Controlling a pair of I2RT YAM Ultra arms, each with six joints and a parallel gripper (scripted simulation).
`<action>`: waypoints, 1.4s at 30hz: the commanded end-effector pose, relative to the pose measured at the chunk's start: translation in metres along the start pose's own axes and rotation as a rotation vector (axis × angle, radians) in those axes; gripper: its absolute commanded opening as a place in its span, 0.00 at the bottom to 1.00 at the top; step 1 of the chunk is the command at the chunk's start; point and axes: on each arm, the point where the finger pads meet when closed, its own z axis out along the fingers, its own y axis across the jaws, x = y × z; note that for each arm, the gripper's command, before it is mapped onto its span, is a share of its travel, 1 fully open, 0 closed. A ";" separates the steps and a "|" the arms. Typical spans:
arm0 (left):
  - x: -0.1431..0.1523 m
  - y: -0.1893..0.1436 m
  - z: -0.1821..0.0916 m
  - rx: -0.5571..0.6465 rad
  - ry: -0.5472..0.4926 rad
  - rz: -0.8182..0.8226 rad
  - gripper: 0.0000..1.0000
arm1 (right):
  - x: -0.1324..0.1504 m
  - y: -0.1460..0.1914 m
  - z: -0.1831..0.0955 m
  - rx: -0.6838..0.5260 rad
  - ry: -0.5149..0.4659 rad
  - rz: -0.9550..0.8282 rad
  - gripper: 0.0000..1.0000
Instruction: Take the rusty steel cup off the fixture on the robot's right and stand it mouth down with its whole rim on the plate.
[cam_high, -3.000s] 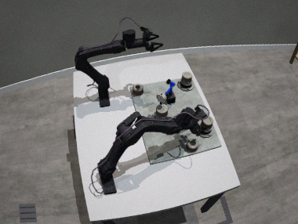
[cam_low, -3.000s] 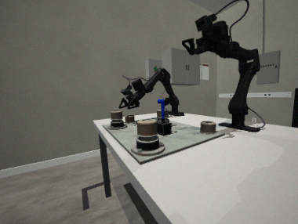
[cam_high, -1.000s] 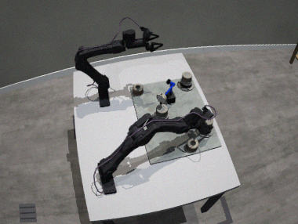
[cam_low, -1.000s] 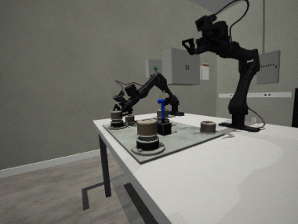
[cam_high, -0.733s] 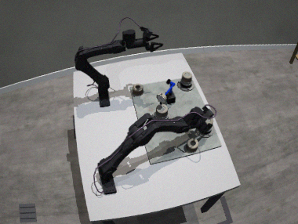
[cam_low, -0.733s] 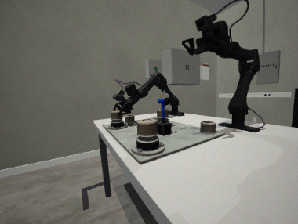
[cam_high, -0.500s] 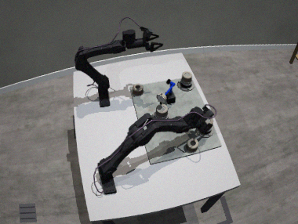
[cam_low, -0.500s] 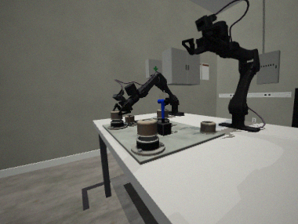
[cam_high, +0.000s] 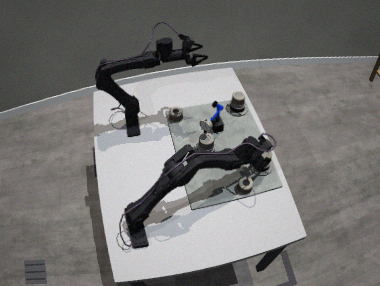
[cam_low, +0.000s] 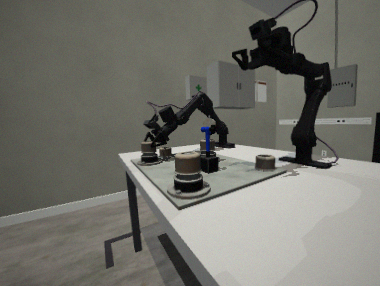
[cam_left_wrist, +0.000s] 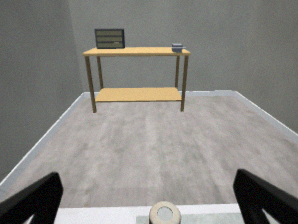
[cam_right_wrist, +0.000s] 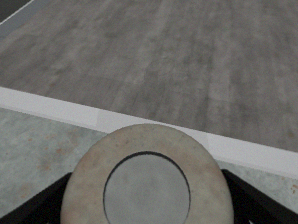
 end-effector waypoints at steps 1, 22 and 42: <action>-0.023 -0.006 -0.005 0.019 -0.044 -0.013 1.00 | -0.024 0.009 -0.006 -0.008 -0.036 -0.011 0.77; -0.023 -0.006 -0.005 0.019 -0.044 -0.013 1.00 | -0.024 0.009 -0.006 -0.008 -0.036 -0.011 0.76; -0.023 -0.006 -0.005 0.019 -0.044 -0.013 1.00 | -0.024 0.009 -0.006 -0.008 -0.036 -0.011 0.75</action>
